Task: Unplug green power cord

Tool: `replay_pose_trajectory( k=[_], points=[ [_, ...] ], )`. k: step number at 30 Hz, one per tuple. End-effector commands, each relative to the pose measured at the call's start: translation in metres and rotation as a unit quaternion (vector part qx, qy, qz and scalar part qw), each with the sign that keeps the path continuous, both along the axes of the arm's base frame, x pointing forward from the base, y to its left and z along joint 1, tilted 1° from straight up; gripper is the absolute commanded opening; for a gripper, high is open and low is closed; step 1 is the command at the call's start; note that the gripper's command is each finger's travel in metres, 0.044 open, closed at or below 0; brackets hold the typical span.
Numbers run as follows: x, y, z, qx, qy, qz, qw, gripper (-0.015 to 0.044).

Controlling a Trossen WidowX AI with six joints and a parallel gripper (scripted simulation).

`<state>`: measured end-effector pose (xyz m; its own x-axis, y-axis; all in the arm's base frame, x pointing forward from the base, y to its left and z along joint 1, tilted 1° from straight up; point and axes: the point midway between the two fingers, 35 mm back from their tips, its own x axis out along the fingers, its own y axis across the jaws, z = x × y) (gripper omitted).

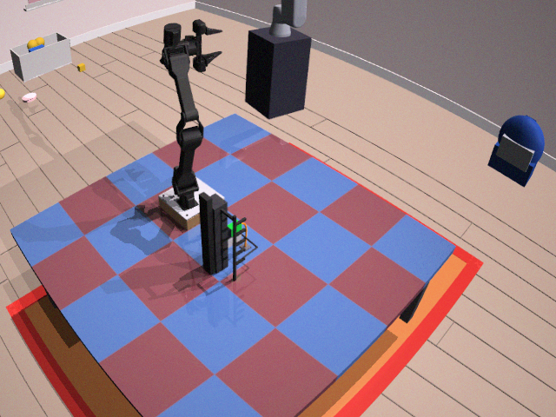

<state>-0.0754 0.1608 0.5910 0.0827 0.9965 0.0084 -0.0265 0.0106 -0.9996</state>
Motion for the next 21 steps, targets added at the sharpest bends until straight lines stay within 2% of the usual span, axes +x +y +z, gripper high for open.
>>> replay_pose_trajectory(
  k=[1,9,16,21],
  points=[
    [0.0,0.001,0.0,0.0,-0.002,-0.002,1.0,0.0374],
    [-0.007,0.05,-0.031,-0.018,-0.076,-0.081,0.994,0.0164],
    [0.025,0.102,-0.072,-0.074,-0.122,-0.159,0.977,0.016],
    [0.06,0.139,-0.115,-0.144,-0.144,-0.205,0.957,0.016]
  ],
)
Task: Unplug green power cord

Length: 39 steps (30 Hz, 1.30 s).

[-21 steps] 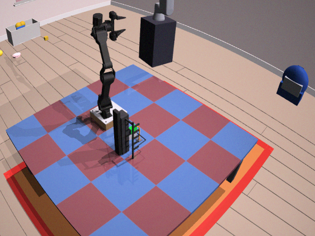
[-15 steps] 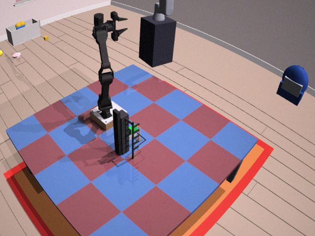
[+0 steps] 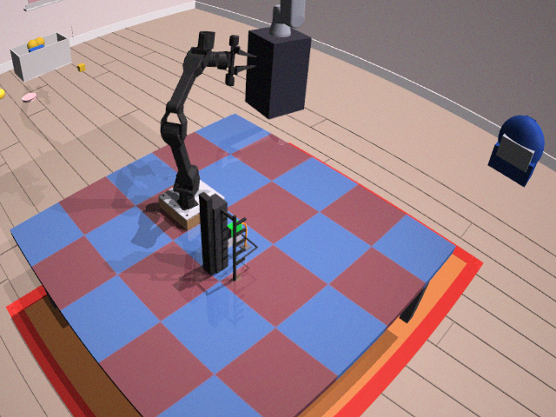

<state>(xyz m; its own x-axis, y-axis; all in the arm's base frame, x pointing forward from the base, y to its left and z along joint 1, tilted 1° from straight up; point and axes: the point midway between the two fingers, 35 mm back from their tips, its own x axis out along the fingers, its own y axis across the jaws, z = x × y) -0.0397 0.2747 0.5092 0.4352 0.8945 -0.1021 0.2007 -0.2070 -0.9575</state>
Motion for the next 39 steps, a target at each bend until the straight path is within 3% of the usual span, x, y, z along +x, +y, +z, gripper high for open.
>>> replay_pose_trajectory(
  k=[1,12,23,29,36,39],
  points=[
    [0.034,0.031,-0.042,-0.064,-0.007,-0.049,0.997,0.016],
    [0.165,0.049,-0.159,-0.225,0.078,-0.188,0.953,0.016],
    [0.273,-0.03,-0.275,-0.35,0.259,-0.312,0.844,0.016],
    [0.3,-0.102,-0.332,-0.373,0.401,-0.37,0.751,0.016],
    [0.306,-0.174,-0.38,-0.331,0.567,-0.423,0.624,0.016],
    [0.305,-0.18,-0.383,-0.324,0.582,-0.426,0.612,0.016]
  ],
)
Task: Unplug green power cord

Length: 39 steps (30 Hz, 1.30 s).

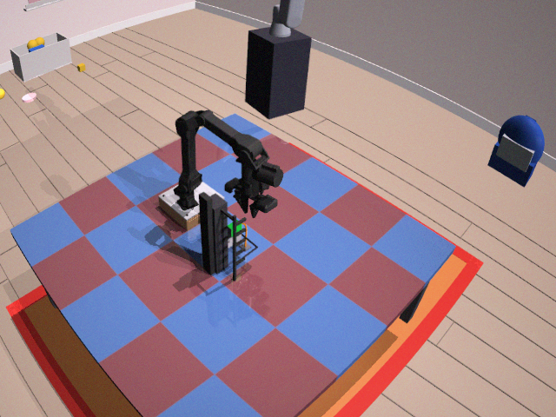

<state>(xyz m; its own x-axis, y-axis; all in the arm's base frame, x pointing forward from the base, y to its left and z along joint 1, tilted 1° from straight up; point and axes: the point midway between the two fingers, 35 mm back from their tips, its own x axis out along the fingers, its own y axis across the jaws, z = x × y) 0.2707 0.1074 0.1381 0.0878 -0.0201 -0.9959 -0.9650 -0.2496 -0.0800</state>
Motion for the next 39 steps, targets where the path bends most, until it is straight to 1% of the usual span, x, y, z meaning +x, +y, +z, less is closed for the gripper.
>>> replay_pose_trajectory(
  k=[1,13,39],
  points=[
    [-0.005,-0.013,-0.012,0.012,0.039,-0.038,0.998,0.016],
    [-0.003,-0.015,-0.012,0.012,0.039,-0.038,0.998,0.016],
    [0.002,-0.053,-0.012,0.01,0.038,-0.038,0.998,0.016]
  ],
)
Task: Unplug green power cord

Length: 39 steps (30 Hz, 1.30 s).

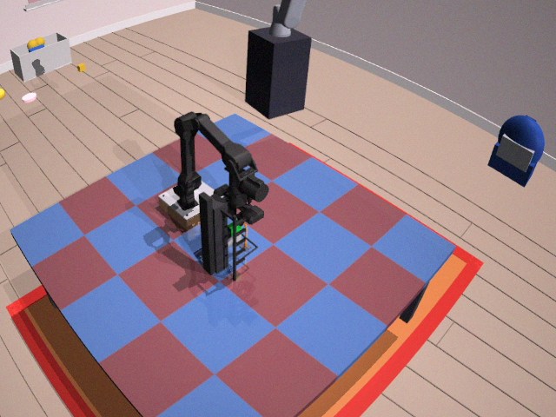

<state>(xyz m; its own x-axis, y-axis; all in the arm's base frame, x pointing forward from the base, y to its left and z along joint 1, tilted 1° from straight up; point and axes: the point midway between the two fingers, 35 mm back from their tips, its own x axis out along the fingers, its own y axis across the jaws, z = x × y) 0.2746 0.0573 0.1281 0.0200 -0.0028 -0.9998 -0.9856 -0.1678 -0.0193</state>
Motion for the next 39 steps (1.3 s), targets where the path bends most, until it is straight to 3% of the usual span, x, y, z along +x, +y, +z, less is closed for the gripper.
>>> replay_pose_trajectory(
  k=[1,24,27,39],
  points=[
    [-0.002,-0.003,-0.002,0.0,0.005,0.003,1.0,0.016],
    [-0.002,-0.003,-0.014,0.0,0.005,0.003,1.0,0.016],
    [-0.001,-0.003,-0.012,0.0,0.001,0.0,1.0,0.0081],
    [-0.001,-0.001,-0.012,0.0,0.001,0.001,1.0,0.0]
  ],
)
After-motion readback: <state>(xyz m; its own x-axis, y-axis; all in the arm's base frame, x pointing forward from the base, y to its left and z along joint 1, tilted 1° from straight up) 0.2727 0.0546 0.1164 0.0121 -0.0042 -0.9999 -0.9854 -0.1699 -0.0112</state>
